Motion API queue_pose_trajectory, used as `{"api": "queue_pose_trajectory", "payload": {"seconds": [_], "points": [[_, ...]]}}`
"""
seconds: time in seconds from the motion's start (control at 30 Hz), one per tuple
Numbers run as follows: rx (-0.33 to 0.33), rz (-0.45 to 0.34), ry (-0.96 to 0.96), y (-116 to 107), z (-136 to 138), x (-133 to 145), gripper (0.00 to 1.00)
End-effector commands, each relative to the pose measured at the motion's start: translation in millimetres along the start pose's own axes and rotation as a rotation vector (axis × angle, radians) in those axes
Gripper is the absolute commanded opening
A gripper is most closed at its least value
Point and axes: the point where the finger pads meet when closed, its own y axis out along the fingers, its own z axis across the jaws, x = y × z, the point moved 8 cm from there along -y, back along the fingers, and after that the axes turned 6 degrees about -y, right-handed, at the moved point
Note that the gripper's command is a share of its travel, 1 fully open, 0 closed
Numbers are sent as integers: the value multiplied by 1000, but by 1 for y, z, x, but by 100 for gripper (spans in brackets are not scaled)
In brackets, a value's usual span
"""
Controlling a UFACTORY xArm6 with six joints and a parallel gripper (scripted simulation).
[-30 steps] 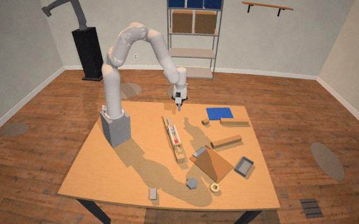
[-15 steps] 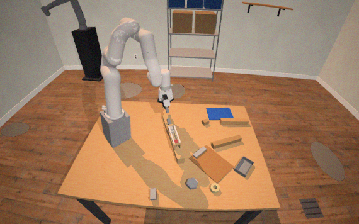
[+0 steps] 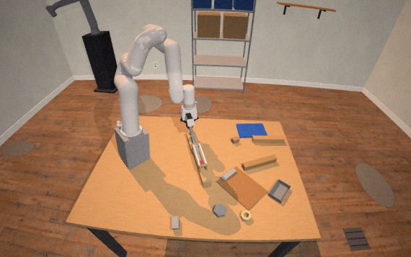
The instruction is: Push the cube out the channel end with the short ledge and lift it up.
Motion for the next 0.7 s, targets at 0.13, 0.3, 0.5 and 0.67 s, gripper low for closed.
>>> {"api": "queue_pose_trajectory", "payload": {"seconds": [0.13,0.3,0.5,0.67], "points": [[-8,-19,0,2,-1,-1,0],[-8,-19,0,8,-1,-1,0],[-8,-19,0,21,-1,-1,0],[-8,-19,0,26,-1,-1,0]]}}
